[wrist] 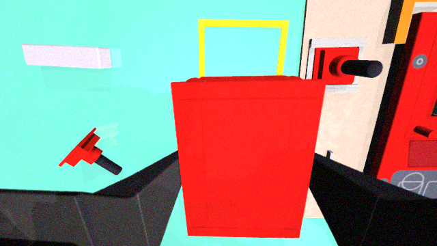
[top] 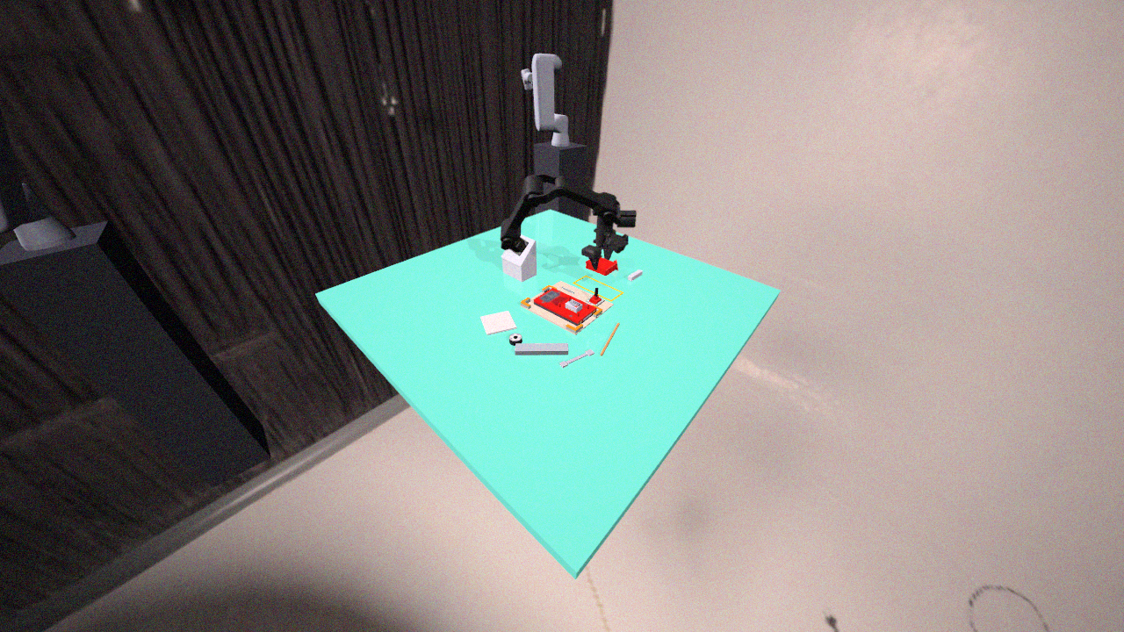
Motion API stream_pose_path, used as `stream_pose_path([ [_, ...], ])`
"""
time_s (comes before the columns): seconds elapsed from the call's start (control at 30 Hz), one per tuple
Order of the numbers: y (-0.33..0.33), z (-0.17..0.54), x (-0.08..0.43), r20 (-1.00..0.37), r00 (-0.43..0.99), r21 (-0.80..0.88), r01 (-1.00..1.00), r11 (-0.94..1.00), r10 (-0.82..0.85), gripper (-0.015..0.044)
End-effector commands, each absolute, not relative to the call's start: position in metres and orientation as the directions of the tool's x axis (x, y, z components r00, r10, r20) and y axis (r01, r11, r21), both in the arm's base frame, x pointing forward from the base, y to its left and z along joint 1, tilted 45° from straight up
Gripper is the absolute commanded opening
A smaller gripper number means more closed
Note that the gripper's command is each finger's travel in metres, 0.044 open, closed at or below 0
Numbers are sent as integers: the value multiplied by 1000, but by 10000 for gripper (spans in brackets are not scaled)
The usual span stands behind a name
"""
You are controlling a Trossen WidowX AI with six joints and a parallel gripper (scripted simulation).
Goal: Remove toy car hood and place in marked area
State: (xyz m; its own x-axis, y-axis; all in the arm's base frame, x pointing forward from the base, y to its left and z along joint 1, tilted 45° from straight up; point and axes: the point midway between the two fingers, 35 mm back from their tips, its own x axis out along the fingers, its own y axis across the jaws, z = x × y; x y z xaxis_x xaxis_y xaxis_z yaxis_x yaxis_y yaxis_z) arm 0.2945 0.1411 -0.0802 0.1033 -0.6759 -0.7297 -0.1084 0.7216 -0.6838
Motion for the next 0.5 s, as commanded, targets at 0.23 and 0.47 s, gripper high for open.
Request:
stream_pose_path([
  [0.23,132,-89,295,-726,102,-688,-115,717,-680,0],
  [0.47,128,-95,296,-726,102,-688,-115,717,-680,0],
])
